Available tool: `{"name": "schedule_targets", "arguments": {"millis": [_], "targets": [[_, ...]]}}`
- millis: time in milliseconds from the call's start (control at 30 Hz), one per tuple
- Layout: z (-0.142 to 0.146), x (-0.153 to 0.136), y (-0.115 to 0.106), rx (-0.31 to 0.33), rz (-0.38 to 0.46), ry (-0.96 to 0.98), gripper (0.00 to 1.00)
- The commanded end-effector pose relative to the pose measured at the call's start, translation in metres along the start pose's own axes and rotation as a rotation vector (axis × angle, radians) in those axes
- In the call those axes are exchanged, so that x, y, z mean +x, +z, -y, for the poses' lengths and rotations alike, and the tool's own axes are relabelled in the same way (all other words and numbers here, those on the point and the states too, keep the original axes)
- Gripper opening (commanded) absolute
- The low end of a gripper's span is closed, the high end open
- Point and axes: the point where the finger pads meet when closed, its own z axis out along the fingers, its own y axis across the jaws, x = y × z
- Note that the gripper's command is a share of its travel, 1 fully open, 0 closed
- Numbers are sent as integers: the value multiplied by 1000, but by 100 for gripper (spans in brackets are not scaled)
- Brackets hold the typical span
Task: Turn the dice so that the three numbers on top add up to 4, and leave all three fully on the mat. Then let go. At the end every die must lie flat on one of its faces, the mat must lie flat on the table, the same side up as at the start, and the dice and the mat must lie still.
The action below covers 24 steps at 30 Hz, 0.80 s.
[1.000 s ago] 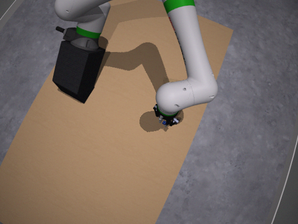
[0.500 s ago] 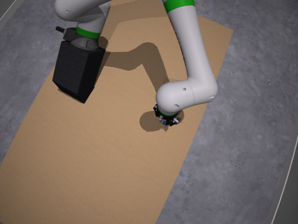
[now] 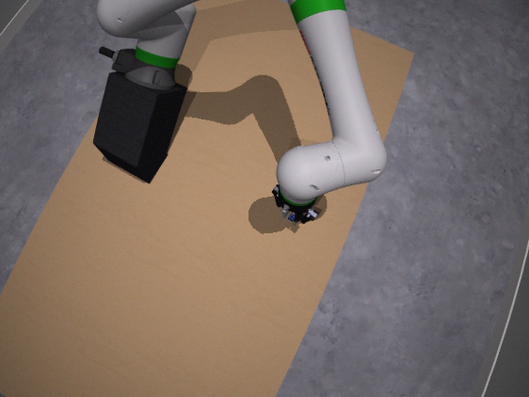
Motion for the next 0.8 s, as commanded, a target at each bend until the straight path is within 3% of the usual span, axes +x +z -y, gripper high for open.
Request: {"name": "schedule_targets", "arguments": {"millis": [0, 767], "targets": [[0, 0, 0, 0, 0, 0, 19], [0, 0, 13, 0, 0, 0, 19]]}}
